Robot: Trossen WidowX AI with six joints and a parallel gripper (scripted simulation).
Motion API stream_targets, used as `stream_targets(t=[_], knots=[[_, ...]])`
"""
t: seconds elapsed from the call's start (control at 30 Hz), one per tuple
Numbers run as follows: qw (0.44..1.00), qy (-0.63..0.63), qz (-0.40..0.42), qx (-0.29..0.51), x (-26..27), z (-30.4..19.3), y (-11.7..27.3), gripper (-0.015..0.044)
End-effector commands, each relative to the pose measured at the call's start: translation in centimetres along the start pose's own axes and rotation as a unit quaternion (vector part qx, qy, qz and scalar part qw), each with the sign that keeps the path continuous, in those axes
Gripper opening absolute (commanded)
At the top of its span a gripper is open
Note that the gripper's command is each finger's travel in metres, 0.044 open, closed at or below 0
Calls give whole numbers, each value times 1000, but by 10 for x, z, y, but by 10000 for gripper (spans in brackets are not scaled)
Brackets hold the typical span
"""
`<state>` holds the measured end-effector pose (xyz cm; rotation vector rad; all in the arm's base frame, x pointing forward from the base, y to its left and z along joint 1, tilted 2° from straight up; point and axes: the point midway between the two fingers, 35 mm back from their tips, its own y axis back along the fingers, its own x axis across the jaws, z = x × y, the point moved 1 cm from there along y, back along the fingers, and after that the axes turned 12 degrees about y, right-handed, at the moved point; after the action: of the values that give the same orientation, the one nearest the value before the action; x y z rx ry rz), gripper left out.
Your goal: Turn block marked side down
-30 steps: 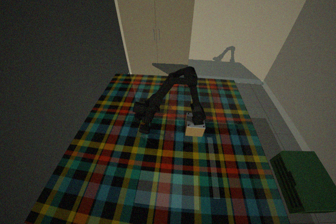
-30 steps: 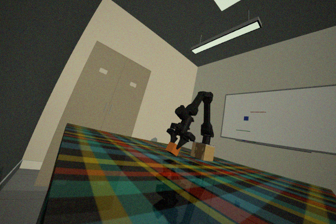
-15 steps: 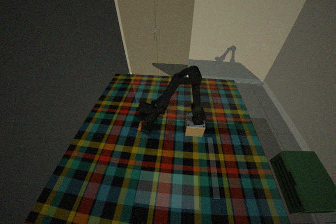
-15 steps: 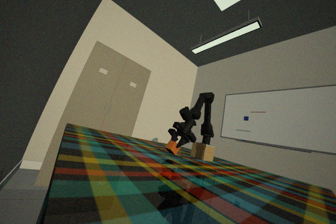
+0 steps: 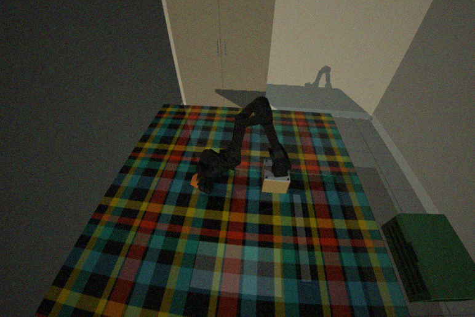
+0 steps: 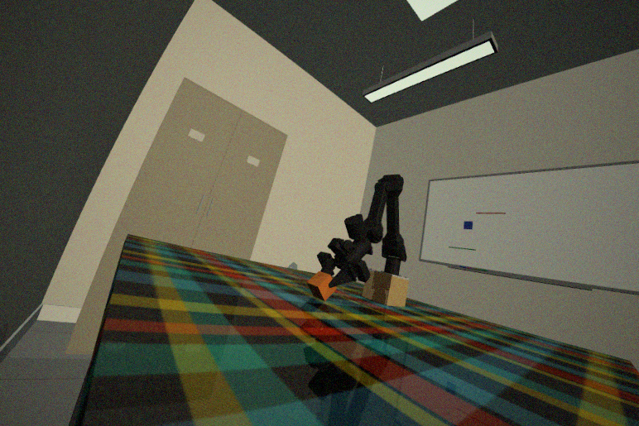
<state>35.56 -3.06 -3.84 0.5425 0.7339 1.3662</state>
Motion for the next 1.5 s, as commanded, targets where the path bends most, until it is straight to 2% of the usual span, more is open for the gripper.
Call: stream_targets(t=[0.0, 0.63, 1.27, 1.47], knots=[[1000, 4, -5, -11, 1, -12, -3, 0], [991, 1, -31, -132, 2, -25, 8, 0], [989, 1, -34, -147, 1, -23, 12, 0], [989, 1, -34, -147, 1, -23, 12, 157]])
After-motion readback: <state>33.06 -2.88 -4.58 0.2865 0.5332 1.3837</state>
